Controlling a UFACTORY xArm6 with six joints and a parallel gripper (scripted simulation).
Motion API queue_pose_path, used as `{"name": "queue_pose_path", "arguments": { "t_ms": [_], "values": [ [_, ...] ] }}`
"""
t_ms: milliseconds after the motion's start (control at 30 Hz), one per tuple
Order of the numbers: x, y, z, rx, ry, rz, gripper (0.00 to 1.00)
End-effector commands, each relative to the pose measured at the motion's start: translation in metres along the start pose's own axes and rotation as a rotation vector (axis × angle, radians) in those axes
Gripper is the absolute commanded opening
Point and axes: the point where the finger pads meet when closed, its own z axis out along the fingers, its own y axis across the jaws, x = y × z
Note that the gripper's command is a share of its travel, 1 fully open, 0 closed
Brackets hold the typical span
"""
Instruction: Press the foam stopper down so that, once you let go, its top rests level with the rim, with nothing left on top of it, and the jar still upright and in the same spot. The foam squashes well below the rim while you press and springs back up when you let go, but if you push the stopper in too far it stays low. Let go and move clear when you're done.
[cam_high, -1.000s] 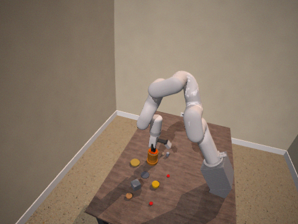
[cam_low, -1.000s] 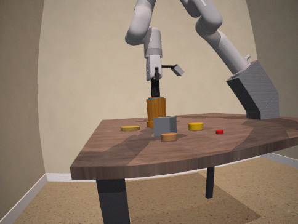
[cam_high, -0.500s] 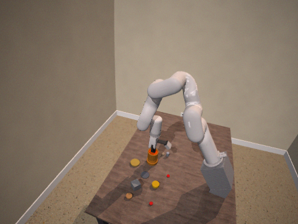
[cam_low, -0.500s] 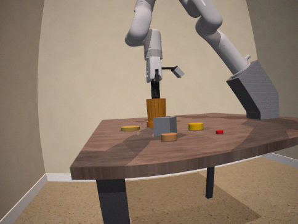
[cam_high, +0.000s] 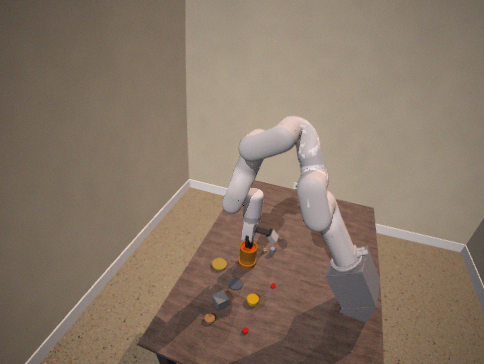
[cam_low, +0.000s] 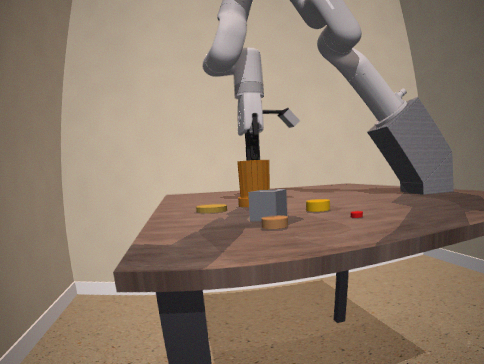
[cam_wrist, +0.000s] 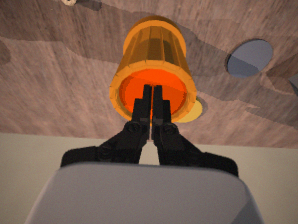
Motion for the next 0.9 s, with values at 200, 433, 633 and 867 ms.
{"name": "queue_pose_path", "arguments": {
  "t_ms": [200,433,633,867],
  "values": [
    [-0.001,0.000,0.000,0.000,-0.001,0.000,0.00],
    [-0.001,0.000,-0.001,0.000,-0.001,0.000,0.00],
    [-0.001,0.000,-0.004,0.000,-0.001,0.000,0.00],
    [-0.001,0.000,-0.020,0.000,-0.001,0.000,0.00]
  ]
}}
